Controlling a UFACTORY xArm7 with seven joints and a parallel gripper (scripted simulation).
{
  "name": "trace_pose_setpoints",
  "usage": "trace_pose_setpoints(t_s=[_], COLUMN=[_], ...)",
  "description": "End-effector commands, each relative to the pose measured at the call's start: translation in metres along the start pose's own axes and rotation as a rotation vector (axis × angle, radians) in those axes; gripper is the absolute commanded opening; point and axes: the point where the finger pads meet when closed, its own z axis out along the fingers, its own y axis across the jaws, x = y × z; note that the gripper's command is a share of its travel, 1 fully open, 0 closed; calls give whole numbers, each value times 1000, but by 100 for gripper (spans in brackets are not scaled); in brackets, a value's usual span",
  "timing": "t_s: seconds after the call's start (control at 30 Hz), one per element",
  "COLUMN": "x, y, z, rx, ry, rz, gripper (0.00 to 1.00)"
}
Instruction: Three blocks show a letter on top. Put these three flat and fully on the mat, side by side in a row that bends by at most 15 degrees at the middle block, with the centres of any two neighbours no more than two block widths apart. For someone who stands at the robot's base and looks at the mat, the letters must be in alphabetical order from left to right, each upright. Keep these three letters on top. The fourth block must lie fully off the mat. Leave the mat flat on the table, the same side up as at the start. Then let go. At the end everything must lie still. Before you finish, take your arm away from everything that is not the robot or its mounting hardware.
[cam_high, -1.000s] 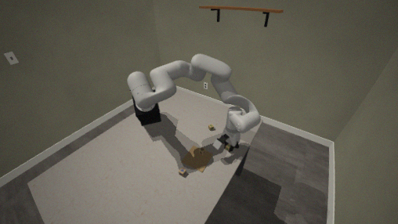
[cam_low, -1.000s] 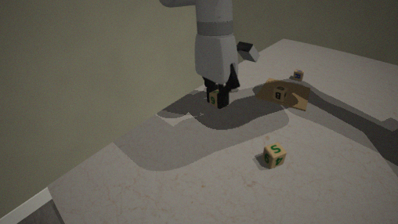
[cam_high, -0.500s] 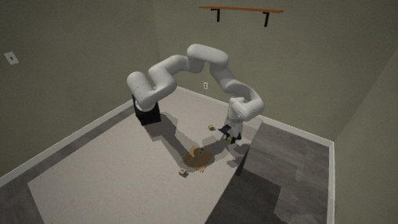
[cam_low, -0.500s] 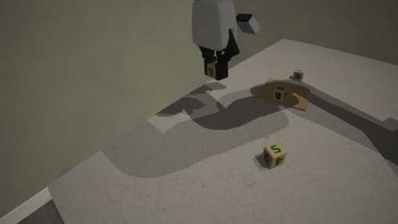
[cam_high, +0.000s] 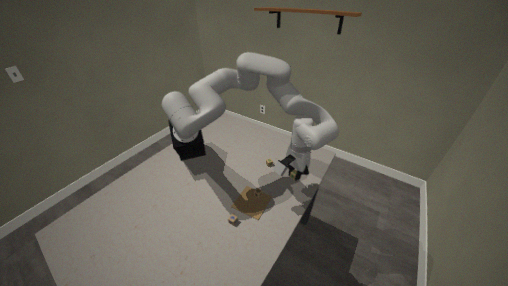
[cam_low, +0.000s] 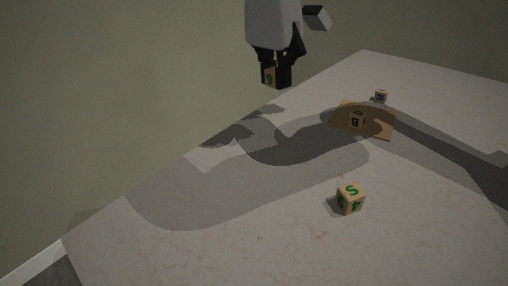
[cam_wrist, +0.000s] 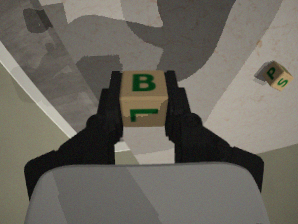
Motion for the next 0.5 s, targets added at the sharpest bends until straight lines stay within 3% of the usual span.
trace_pose_setpoints(t_s=[0.0,0.23,0.47], x=[-1,1,9], y=[-1,-1,-2], z=[-2,-3,-6], rx=[3,6,15], ry=[-3,-6,-21], rz=[4,51,241], gripper=[27,27,27])
